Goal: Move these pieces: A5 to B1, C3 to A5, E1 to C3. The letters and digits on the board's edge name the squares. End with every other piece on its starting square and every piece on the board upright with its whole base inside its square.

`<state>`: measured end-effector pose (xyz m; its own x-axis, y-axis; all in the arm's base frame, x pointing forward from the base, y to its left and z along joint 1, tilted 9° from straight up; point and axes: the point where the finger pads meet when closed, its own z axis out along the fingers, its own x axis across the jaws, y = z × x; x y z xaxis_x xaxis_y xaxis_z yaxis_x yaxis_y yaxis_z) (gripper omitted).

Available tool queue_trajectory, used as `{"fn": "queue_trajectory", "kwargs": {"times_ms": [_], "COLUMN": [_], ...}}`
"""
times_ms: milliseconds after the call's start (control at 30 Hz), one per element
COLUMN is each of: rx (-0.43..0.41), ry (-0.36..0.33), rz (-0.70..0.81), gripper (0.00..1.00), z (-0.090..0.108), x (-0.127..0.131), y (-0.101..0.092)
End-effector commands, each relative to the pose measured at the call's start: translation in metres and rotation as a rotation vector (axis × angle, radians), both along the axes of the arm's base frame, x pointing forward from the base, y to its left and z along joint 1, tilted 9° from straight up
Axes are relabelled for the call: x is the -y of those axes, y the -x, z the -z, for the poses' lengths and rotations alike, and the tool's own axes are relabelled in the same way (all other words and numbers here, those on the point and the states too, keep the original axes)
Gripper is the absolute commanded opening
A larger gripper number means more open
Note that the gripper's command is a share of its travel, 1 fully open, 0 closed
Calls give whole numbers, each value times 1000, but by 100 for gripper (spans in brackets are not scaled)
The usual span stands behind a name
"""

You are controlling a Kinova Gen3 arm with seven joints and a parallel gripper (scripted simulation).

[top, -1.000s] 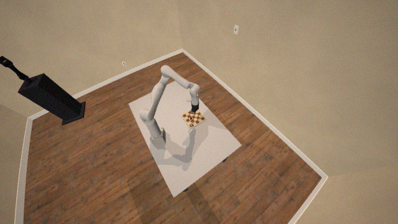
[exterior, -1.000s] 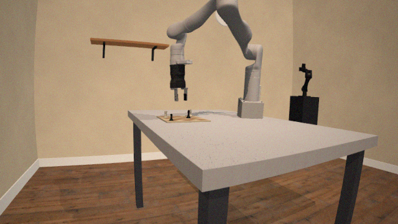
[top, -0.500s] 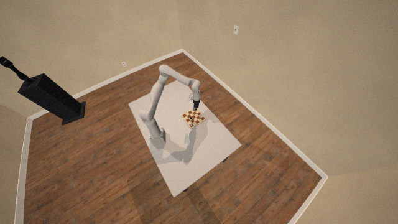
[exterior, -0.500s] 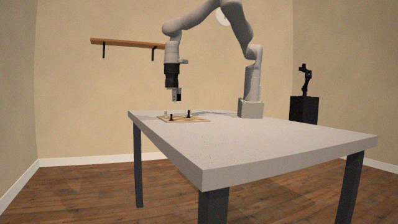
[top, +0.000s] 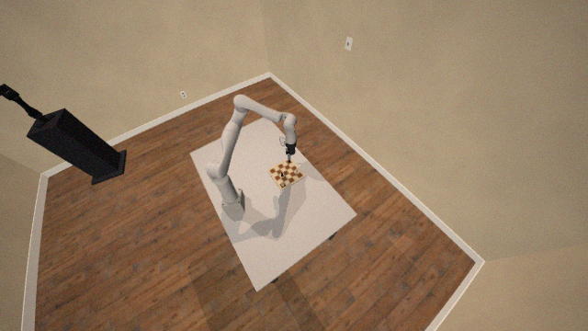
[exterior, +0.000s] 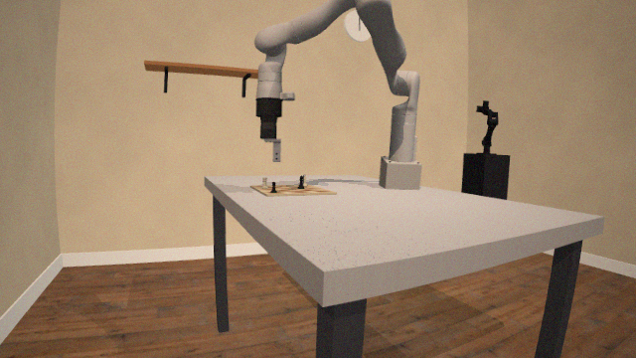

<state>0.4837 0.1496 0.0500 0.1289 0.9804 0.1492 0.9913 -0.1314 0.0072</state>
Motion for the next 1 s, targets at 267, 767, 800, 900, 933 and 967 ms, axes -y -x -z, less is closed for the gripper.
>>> {"fn": "queue_trajectory", "kwargs": {"times_ms": [267,767,800,900,933,967], "rx": [29,33,33,33,33,33], "ry": [-2,-2,-2,-2,-2,-2], "rz": [-118,-134,-134,-134,-134,-134], "gripper": [100,68,68,68,68,68], "z": [-4,-5,-5,-5,-5,-5], "x": [-11,-12,-12,-12,-12,-12], "y": [-8,-9,-9,-9,-9,-9]}}
